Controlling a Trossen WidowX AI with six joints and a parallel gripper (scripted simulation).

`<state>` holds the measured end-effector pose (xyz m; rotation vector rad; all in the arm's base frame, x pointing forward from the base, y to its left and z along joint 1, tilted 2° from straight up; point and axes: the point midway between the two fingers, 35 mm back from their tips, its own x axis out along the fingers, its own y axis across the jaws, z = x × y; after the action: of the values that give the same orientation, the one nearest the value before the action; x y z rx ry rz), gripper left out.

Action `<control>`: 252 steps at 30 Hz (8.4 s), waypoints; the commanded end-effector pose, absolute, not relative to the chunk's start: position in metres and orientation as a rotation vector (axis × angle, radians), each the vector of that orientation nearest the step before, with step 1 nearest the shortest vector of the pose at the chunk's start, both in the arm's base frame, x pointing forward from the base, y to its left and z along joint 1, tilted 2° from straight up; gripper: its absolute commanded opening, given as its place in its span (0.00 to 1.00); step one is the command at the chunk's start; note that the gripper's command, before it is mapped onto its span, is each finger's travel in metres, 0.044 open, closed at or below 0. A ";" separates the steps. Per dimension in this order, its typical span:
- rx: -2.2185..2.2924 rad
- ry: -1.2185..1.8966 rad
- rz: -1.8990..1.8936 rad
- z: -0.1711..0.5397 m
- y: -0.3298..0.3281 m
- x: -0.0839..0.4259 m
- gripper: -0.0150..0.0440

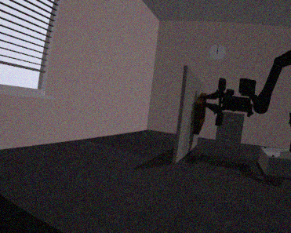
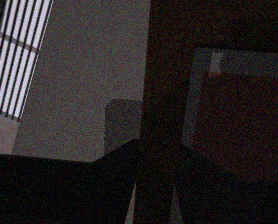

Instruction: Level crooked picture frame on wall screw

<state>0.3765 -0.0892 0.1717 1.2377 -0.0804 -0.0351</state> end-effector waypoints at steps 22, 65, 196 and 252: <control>1.232 -0.085 -0.029 0.182 -0.086 0.376 0.25; 1.232 -0.085 -0.029 0.182 -0.086 0.376 0.25; 1.234 -0.088 -0.030 0.177 -0.096 0.375 0.25; 1.533 -0.090 -0.019 0.172 -0.098 0.375 0.25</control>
<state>0.3753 -0.0977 0.1723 1.5092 -0.0885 -0.0220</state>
